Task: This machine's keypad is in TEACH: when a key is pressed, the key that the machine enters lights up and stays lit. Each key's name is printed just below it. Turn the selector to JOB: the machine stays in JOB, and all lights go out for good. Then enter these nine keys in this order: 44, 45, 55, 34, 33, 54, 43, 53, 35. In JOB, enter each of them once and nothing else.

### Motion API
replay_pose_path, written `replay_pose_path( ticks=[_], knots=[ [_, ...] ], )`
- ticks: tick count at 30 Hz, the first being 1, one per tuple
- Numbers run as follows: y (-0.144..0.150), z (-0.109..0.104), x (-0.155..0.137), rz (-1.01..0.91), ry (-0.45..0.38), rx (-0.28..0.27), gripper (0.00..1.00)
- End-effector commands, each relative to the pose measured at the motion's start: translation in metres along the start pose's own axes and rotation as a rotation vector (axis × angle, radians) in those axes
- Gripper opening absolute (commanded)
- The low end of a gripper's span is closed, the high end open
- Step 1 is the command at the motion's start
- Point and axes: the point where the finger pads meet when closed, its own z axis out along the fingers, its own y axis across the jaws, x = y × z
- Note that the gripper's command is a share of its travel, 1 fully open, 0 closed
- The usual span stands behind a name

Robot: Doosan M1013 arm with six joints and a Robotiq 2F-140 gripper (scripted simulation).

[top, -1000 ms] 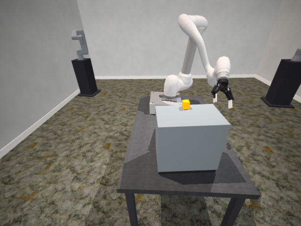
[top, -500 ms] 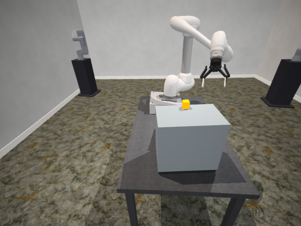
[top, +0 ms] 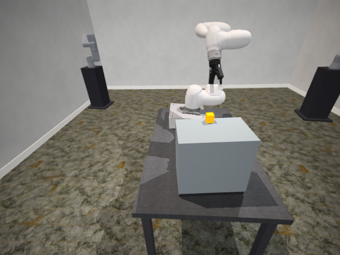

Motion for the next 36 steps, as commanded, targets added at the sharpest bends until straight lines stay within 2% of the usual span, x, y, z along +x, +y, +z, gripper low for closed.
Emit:
replay_pose_path(
  ticks=[1, 5, 6, 9, 18, 19, 20, 22, 23, 36],
  knots=[
    [-0.01, -0.023, -0.061, 0.111, -0.036, -0.026, 1.0],
    [-0.012, -0.018, -0.061, 0.111, -0.036, -0.026, 1.0],
    [-0.018, -0.007, -0.06, 0.111, -0.036, -0.026, 1.0],
    [-0.047, 0.055, -0.059, 0.111, -0.036, -0.026, 1.0],
    [-0.104, 0.182, -0.06, 0.111, -0.036, -0.026, 1.0],
    [-0.112, 0.194, -0.06, 0.111, -0.036, -0.026, 0.0],
    [-0.12, 0.206, -0.059, 0.111, -0.036, -0.026, 0.0],
    [-0.12, 0.206, -0.059, 0.111, -0.036, -0.026, 0.0],
    [-0.142, 0.231, -0.055, 0.111, -0.036, -0.026, 0.0],
    [-0.142, 0.231, -0.055, 0.111, -0.036, -0.026, 0.0]
  ],
)
